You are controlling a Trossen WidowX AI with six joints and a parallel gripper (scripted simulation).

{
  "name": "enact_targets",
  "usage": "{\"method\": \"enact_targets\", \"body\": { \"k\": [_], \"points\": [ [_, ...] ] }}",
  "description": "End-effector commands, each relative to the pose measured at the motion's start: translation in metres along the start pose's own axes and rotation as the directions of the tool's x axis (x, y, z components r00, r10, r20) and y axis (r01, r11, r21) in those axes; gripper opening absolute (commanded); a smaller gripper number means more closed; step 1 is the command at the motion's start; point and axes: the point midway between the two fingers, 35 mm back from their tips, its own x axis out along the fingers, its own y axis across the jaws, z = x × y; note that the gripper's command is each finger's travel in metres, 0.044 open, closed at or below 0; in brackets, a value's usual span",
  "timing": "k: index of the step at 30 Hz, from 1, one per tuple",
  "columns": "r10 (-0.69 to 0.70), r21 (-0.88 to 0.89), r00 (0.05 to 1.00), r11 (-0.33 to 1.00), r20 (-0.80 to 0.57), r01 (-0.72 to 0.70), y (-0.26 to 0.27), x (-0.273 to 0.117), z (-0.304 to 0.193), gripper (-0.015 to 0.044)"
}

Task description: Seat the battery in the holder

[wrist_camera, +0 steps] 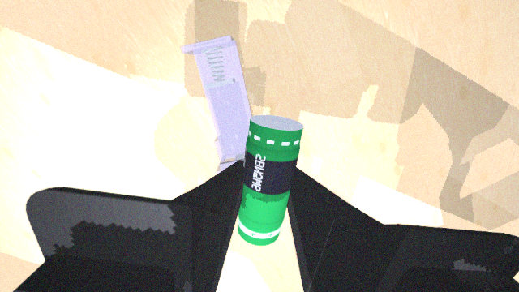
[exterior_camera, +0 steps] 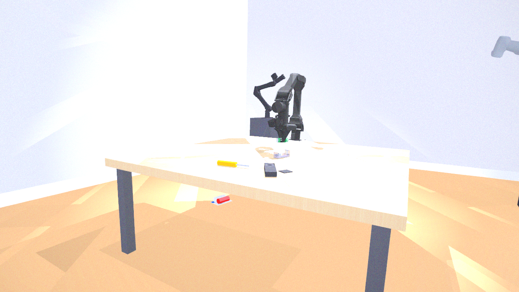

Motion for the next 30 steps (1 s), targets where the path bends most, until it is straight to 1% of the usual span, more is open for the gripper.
{"method": "enact_targets", "body": {
  "k": [1,4,6,13,26,30],
  "points": [
    [0.003,-0.185,1.000,0.983,-0.006,-0.004,0.018,-0.001,0.009,0.0083],
    [0.003,-0.308,1.000,0.951,-0.005,-0.005,0.031,-0.001,0.016,0.0083],
    [0.003,-0.332,1.000,0.943,-0.005,-0.004,0.033,-0.001,0.017,0.0083],
    [-0.003,-0.329,1.000,0.944,-0.014,-0.002,0.032,0.001,0.017,0.0083],
    [-0.073,-0.324,0.975,0.946,-0.212,0.000,0.030,0.034,0.010,0.0083],
    [-0.088,-0.322,0.965,0.947,-0.246,0.005,0.030,0.040,0.009,0.0083]
  ]
}}
